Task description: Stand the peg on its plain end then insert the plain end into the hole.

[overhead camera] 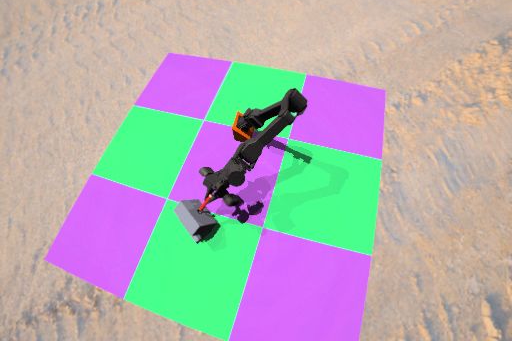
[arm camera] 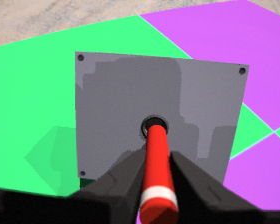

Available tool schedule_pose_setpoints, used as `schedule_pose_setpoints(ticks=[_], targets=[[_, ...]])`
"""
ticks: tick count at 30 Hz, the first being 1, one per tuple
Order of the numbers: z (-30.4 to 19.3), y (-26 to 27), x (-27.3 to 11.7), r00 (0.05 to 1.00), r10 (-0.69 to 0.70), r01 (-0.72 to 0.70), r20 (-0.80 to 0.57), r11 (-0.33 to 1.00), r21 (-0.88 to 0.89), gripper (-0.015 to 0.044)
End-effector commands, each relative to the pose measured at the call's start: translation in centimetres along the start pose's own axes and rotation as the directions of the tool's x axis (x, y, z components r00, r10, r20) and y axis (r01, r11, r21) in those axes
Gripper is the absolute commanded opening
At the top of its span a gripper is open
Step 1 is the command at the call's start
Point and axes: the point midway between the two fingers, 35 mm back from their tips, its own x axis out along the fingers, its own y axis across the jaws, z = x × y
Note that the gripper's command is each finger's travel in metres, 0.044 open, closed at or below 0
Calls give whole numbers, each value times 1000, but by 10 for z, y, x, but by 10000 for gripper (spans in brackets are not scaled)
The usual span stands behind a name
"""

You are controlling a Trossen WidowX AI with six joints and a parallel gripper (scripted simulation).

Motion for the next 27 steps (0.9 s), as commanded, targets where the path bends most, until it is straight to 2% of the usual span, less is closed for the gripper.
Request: schedule_pose_setpoints(ticks=[1, 27], targets=[[0, 0, 2, 1000, -1, 1, -2, 1000, 0, 0], [1, 2, 10, 1000, -1, 1, -2, 1000, 0, 0]])
